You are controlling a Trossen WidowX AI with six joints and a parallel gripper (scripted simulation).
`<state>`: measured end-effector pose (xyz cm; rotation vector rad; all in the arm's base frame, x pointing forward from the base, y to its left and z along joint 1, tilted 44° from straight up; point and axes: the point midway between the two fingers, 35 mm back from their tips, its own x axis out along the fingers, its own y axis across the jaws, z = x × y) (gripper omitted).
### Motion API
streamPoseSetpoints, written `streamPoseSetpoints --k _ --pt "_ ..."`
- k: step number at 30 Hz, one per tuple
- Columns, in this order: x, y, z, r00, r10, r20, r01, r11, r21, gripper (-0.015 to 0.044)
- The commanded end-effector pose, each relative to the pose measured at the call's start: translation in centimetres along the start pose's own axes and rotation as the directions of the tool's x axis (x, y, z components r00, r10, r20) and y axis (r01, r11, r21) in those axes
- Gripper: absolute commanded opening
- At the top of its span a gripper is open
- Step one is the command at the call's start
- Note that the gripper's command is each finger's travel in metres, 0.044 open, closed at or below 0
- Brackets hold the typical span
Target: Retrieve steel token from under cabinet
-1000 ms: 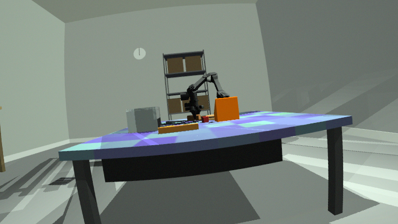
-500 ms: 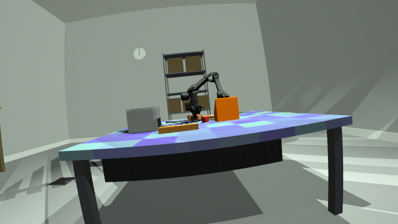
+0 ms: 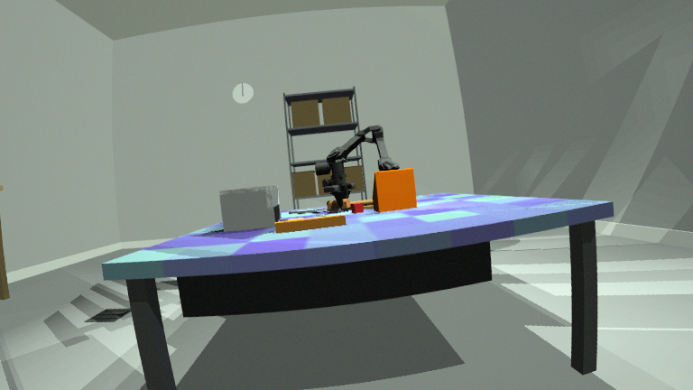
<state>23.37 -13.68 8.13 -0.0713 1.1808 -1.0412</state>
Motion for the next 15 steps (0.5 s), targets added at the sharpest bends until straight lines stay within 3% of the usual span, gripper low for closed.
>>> streamPoseSetpoints --k 1,15 --pt "-0.4 -0.3 0.7 1.0 0.007 0.018 -0.007 1.0 0.005 0.0" --pt "-0.4 -1.9 1.6 1.0 0.006 0.018 -0.006 1.0 0.005 0.0"
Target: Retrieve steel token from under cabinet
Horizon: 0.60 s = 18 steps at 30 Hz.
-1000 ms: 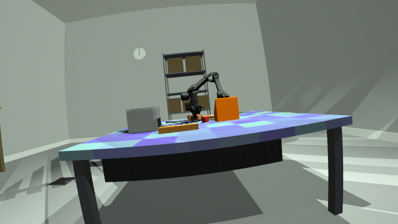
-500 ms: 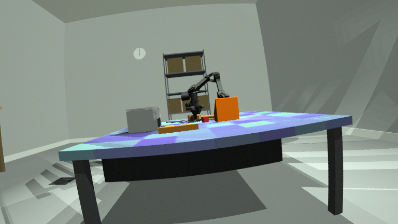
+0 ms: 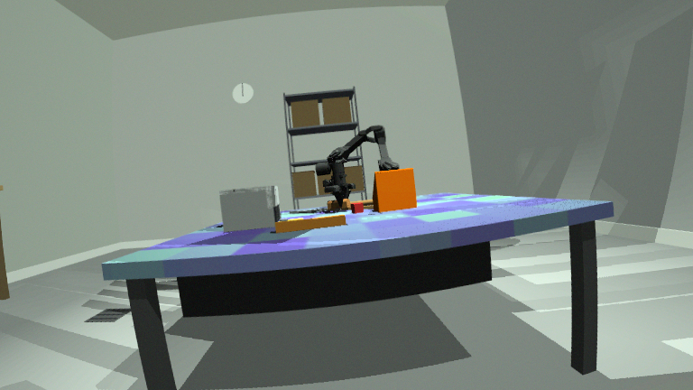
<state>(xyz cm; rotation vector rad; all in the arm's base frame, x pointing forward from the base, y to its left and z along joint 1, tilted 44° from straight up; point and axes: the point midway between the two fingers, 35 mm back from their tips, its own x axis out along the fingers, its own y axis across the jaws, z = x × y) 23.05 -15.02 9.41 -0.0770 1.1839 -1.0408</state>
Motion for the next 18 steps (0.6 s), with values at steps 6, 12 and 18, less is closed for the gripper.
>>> streamPoseSetpoints --k 6,12,18 --pt "-0.5 -0.9 1.1 1.0 0.009 0.019 -0.009 1.0 0.011 0.0" --pt "-0.5 -1.6 1.5 1.0 0.008 0.019 -0.009 1.0 0.011 0.0" --pt "-0.5 -2.2 1.9 1.0 0.008 0.02 -0.008 1.0 0.011 0.0"
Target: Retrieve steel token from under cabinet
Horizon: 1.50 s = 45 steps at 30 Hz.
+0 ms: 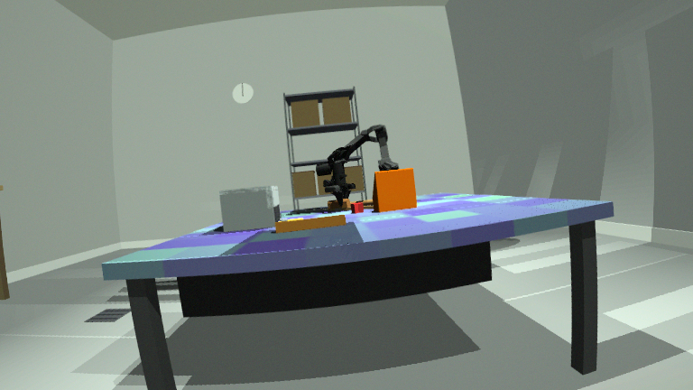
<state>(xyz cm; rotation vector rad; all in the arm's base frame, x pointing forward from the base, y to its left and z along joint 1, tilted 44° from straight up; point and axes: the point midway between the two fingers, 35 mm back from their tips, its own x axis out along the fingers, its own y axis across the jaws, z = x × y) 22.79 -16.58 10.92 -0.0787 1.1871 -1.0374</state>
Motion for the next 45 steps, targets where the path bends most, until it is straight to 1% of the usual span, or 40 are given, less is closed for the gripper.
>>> streamPoseSetpoints --k 1,36,45 --pt "-0.5 -0.5 0.8 1.0 0.006 0.021 -0.007 1.0 0.015 0.0" --pt "-0.6 -4.0 3.8 1.0 0.004 0.024 -0.005 1.0 0.016 0.0" --pt "-0.6 -4.0 3.8 1.0 0.004 0.024 -0.003 0.999 -0.041 0.0"
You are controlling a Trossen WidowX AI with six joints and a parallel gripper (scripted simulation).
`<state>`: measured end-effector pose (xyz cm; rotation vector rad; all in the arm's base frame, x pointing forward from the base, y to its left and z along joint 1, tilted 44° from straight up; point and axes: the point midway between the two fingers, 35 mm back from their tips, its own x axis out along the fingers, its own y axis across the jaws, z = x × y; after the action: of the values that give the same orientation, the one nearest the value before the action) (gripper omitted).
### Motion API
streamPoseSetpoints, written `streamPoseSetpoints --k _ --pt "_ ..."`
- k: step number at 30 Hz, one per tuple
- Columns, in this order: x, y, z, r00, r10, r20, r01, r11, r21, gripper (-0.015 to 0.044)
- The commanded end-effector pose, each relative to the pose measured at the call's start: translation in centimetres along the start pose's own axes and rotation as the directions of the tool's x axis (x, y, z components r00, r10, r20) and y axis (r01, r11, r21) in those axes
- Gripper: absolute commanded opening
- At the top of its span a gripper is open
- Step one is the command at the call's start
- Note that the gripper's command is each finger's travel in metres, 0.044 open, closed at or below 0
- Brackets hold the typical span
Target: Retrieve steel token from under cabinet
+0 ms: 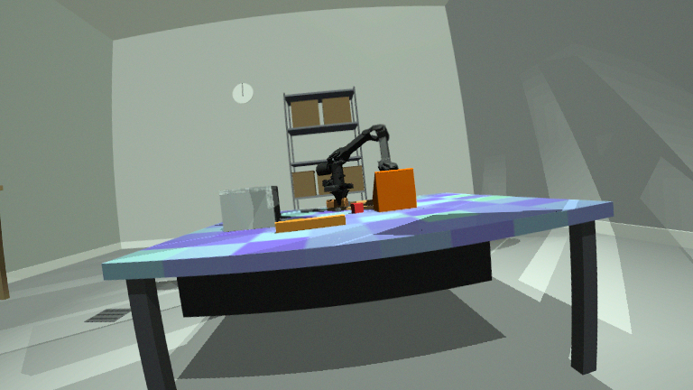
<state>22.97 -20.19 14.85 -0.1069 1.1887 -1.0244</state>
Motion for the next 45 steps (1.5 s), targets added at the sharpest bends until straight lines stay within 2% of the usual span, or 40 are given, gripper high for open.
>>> streamPoseSetpoints --k 1,45 --pt "-0.27 0.09 0.37 1.0 0.008 0.012 -0.007 1.0 -0.024 0.0" --pt "-0.27 0.08 0.36 1.0 0.008 0.012 -0.003 0.931 -0.365 0.0"
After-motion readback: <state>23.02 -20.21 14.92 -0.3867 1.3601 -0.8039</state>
